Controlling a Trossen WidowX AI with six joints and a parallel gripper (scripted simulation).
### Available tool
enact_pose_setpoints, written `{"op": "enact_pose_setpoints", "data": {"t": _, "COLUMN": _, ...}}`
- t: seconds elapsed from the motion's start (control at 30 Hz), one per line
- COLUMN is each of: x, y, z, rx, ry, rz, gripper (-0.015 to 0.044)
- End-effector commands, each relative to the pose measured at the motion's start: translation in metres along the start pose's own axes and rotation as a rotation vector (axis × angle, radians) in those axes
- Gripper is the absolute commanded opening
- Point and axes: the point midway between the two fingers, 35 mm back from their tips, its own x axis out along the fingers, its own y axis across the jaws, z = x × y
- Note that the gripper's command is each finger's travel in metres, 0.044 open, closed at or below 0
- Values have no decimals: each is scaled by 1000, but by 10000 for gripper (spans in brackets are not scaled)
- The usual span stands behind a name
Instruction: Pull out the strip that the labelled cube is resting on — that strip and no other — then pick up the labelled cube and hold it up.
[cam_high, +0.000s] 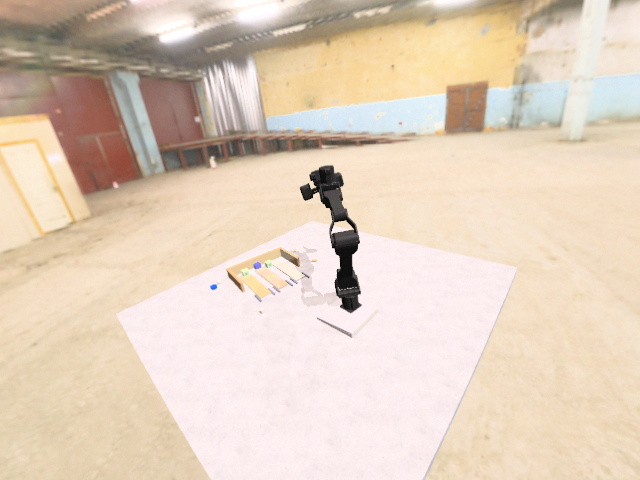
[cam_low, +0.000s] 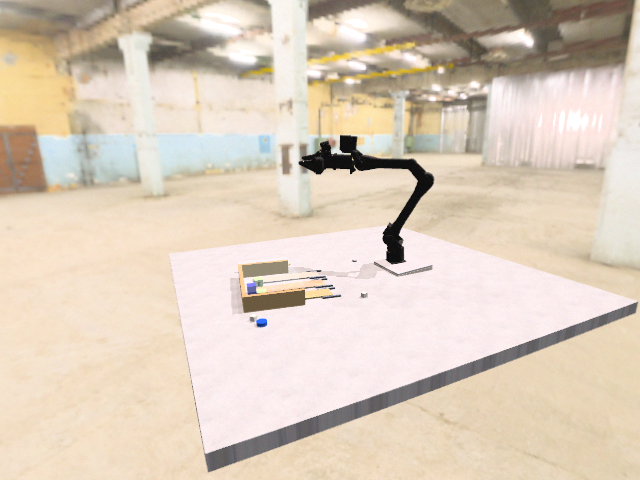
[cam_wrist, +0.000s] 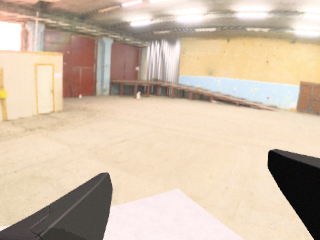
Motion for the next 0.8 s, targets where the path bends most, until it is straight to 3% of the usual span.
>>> {"op": "enact_pose_setpoints", "data": {"t": 0.0, "x": -2, "y": 49, "z": -33, "rx": 60, "ry": 106, "rz": 124, "gripper": 400}}
{"op": "enact_pose_setpoints", "data": {"t": 0.2, "x": -29, "y": 137, "z": -87, "rx": 103, "ry": 302, "rz": 351, "gripper": 400}}
{"op": "enact_pose_setpoints", "data": {"t": 0.43, "x": -94, "y": 220, "z": -147, "rx": 56, "ry": 533, "rz": 603, "gripper": 400}}
{"op": "enact_pose_setpoints", "data": {"t": 0.53, "x": -111, "y": 233, "z": -160, "rx": 33, "ry": 579, "rz": 653, "gripper": 400}}
{"op": "enact_pose_setpoints", "data": {"t": 0.77, "x": -111, "y": 233, "z": -160, "rx": 33, "ry": 579, "rz": 653, "gripper": 400}}
